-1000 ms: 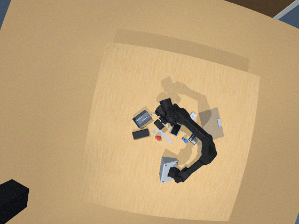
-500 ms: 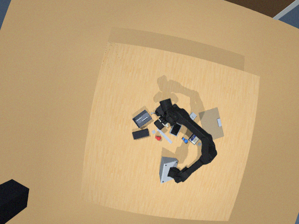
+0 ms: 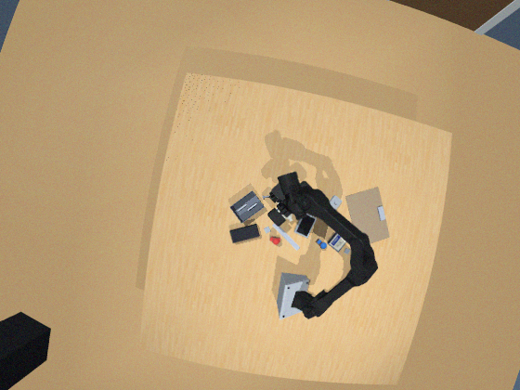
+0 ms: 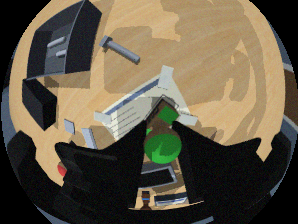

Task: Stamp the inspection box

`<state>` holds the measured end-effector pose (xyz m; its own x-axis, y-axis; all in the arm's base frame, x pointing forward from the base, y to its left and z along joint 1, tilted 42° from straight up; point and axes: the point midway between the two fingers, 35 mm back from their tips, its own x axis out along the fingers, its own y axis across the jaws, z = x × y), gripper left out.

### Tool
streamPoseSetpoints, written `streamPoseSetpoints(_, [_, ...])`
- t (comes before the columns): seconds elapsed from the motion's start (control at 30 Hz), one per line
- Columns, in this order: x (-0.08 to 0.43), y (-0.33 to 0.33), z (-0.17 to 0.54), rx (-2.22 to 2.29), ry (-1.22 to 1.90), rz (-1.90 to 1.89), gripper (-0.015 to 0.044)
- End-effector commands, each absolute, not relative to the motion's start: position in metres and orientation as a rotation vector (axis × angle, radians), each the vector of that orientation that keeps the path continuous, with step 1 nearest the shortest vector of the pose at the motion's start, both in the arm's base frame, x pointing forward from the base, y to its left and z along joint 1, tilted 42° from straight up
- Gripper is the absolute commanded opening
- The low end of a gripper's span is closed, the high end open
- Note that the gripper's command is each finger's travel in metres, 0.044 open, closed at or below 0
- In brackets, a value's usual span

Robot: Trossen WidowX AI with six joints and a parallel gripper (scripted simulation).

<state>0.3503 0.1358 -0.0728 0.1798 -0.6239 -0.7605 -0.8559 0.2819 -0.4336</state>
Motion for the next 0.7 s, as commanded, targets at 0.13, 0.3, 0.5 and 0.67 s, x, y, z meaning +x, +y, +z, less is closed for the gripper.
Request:
streamPoseSetpoints(0.13, [0.3508, 0.1342, -0.0740, -1.435, 1.524, 0.284, 0.0000])
streamPoseSetpoints(0.3, [0.3509, 0.1339, -0.0744, -1.435, 1.524, 0.284, 0.0000])
streamPoseSetpoints(0.5, [0.3510, 0.1335, -0.0748, -1.435, 1.524, 0.284, 0.0000])
streamPoseSetpoints(0.67, [0.3511, 0.1332, -0.0751, -1.435, 1.524, 0.284, 0.0000])
